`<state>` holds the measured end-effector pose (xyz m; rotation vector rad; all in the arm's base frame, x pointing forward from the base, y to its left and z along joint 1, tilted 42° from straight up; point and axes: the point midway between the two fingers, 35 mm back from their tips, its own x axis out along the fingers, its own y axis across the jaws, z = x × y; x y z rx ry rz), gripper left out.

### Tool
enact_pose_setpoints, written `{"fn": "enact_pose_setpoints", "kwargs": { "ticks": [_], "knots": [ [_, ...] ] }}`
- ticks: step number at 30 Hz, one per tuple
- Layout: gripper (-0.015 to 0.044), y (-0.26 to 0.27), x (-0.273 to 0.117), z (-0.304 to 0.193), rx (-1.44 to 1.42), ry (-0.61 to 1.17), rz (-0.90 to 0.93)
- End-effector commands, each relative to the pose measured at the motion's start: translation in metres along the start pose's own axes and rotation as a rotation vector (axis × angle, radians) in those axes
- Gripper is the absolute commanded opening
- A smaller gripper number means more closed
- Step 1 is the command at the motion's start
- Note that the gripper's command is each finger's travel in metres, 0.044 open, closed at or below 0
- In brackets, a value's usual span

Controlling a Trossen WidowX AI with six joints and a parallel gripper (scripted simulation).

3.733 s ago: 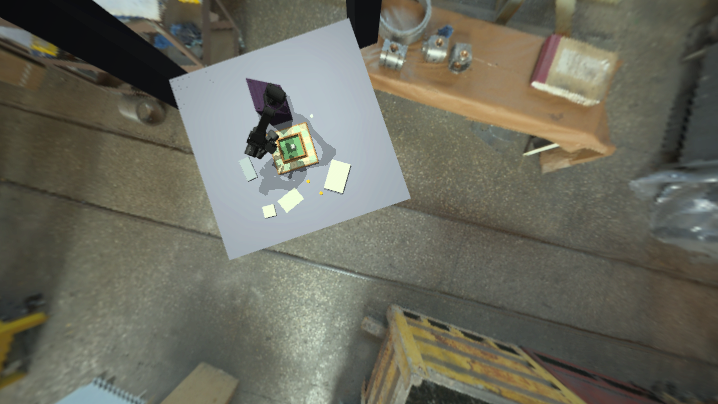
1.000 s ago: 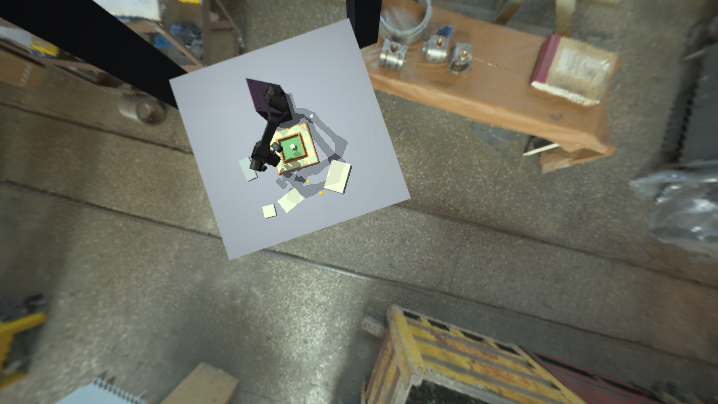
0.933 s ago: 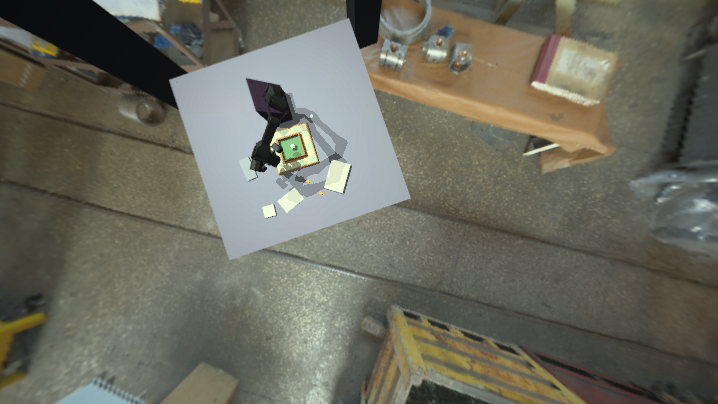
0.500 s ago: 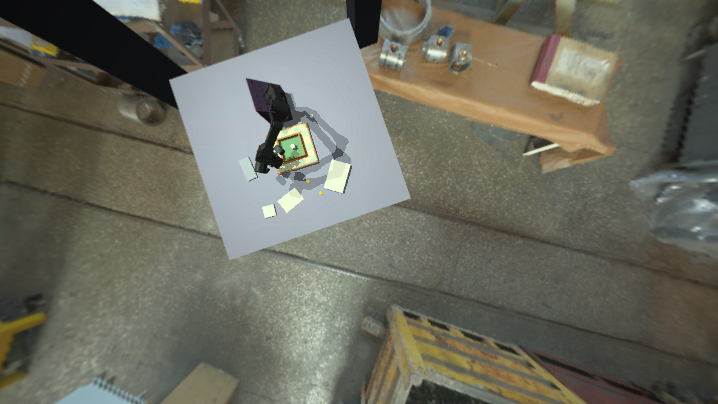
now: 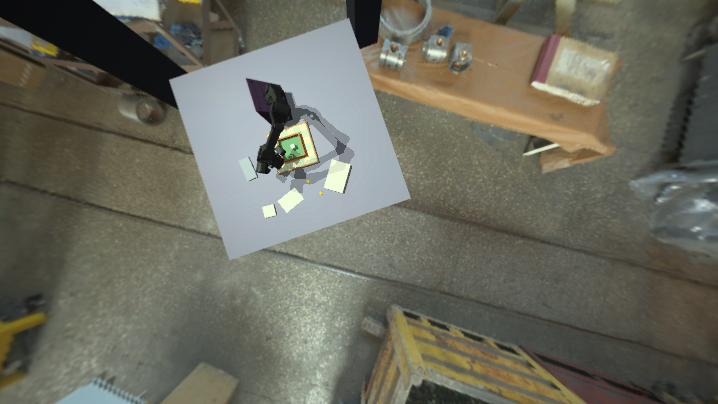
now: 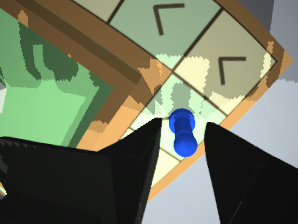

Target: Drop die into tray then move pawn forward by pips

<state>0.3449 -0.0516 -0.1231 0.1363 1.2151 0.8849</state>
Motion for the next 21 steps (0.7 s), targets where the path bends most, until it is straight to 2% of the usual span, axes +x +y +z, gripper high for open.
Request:
{"fn": "enact_pose_setpoints", "kwargs": {
  "ticks": [1, 3, 7, 10, 14, 21],
  "knots": [
    [0.021, 0.0, -0.001, 0.0, -0.001, 0.0, -0.001],
    [0.0263, 0.0, -0.003, 0.0, -0.001, 0.0, -0.001],
    [0.0368, -0.001, -0.048, 0.0, 0.008, 0.002, 0.005],
    [0.044, -0.001, -0.05, 0.0, 0.008, 0.002, 0.005],
    [0.044, 0.005, -0.057, -0.002, 0.029, 0.003, 0.005],
    [0.044, 0.079, -0.109, -0.032, 0.253, 0.008, 0.003]
  ]
}}
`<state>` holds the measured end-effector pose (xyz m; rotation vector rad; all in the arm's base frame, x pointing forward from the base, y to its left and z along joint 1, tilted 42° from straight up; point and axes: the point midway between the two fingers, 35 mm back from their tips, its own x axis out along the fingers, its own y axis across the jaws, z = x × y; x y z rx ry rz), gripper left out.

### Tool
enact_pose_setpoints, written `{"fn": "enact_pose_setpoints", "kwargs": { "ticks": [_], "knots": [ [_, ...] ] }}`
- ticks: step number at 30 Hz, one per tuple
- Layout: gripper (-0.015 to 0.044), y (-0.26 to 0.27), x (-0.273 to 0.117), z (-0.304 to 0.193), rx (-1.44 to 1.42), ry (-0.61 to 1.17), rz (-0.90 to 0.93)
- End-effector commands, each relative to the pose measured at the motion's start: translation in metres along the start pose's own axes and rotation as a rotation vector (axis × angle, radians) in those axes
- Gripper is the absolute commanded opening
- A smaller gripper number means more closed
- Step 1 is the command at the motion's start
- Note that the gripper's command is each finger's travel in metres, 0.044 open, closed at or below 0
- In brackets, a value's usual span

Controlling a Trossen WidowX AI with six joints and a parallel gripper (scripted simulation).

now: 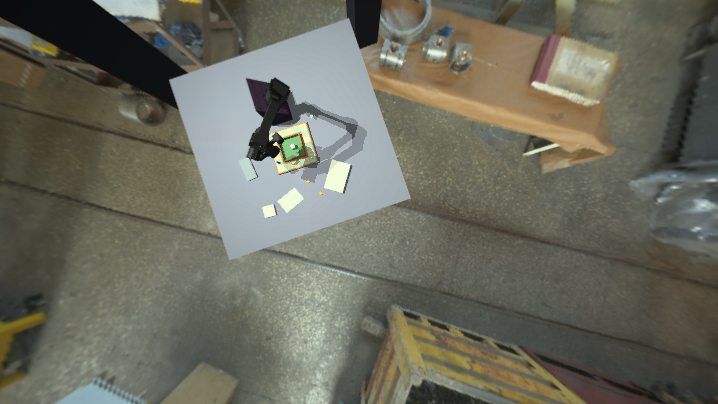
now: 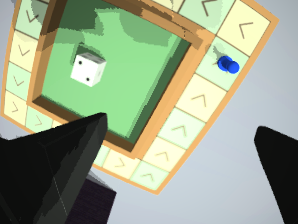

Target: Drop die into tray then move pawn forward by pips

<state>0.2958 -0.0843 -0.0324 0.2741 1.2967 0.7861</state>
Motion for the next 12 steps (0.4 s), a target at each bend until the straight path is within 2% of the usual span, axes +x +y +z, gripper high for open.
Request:
{"fn": "enact_pose_setpoints", "kwargs": {
  "ticks": [1, 5, 6, 12],
  "knots": [
    [0.044, 0.035, -0.021, -0.025, 0.116, 0.002, -0.002],
    [0.044, 0.077, -0.035, -0.054, 0.246, 0.004, 0.001],
    [0.044, 0.049, -0.032, -0.032, 0.155, -0.009, -0.012],
    [0.044, 0.049, -0.032, -0.032, 0.155, -0.009, -0.012]
  ]
}}
